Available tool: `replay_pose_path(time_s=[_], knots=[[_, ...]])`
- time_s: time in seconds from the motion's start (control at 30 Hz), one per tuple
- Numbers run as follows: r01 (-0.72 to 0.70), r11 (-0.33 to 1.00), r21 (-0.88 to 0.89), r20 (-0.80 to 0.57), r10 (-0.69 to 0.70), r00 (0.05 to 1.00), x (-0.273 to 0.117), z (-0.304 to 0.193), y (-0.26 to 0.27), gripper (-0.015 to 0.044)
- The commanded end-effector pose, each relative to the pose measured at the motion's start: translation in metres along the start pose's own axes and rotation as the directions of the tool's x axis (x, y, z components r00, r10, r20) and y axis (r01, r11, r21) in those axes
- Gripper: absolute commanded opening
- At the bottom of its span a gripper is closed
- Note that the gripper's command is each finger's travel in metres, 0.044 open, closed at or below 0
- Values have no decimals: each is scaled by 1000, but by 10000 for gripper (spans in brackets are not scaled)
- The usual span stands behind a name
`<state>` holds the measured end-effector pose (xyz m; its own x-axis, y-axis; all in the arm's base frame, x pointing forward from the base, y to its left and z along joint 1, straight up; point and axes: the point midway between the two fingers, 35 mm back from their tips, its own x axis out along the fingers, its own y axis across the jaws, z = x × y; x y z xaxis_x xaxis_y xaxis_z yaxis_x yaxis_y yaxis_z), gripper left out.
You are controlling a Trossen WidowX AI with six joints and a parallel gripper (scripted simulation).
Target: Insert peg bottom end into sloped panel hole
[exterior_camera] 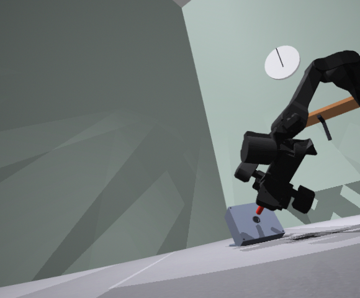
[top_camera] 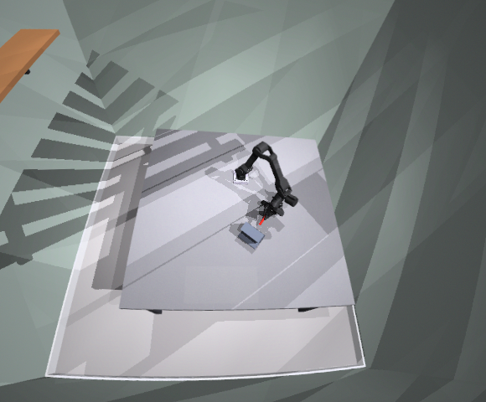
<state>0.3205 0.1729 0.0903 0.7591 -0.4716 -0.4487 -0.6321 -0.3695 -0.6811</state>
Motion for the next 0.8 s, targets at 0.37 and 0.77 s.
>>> replay_pose_path(time_s=[0.37, 0.77], knots=[[1, 1000, -1, -6, -1, 1000, 12, 0, 2, 0], [1, 1000, 0, -7, -1, 1000, 26, -1, 4, 0]])
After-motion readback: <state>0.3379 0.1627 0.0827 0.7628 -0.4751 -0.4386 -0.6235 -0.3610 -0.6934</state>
